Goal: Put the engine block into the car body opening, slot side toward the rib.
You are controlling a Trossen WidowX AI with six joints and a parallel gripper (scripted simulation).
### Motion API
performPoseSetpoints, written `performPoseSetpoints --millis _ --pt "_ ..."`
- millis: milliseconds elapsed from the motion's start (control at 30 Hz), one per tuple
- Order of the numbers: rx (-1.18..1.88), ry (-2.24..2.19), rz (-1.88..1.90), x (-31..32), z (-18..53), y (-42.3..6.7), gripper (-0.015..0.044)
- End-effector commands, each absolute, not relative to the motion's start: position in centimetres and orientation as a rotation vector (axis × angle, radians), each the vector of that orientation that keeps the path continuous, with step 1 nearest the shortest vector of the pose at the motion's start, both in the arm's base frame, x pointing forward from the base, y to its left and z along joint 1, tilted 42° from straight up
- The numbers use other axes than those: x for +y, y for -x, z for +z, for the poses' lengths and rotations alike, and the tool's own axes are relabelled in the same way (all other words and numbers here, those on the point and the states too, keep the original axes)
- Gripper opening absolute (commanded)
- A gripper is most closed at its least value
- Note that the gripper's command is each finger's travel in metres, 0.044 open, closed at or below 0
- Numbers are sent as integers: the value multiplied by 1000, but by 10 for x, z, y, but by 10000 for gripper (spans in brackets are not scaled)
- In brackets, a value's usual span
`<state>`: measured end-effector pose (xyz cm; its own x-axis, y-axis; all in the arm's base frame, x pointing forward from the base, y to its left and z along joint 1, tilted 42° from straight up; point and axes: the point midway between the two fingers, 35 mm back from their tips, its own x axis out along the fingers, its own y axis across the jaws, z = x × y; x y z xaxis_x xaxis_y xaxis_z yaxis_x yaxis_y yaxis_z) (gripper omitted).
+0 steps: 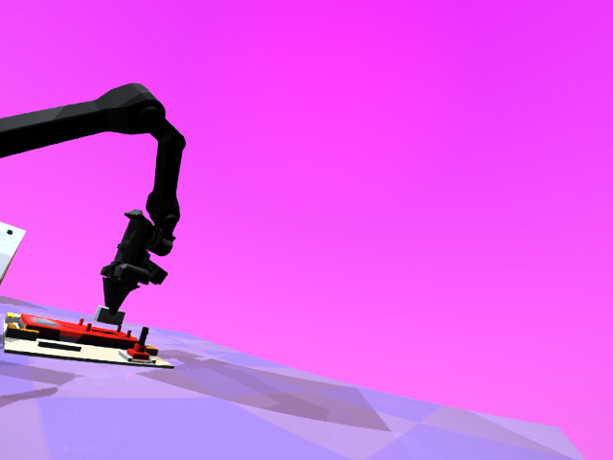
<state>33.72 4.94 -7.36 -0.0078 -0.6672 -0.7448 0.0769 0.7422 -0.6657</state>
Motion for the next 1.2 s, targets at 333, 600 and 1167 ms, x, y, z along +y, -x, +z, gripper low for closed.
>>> performPoseSetpoints --millis 333,600,1167 --pt "1564 709 -439 48 -76 -337 158" --pt "1514 593 -550 47 -77 -337 158" --pt "1529 627 -519 45 -79 -337 158"
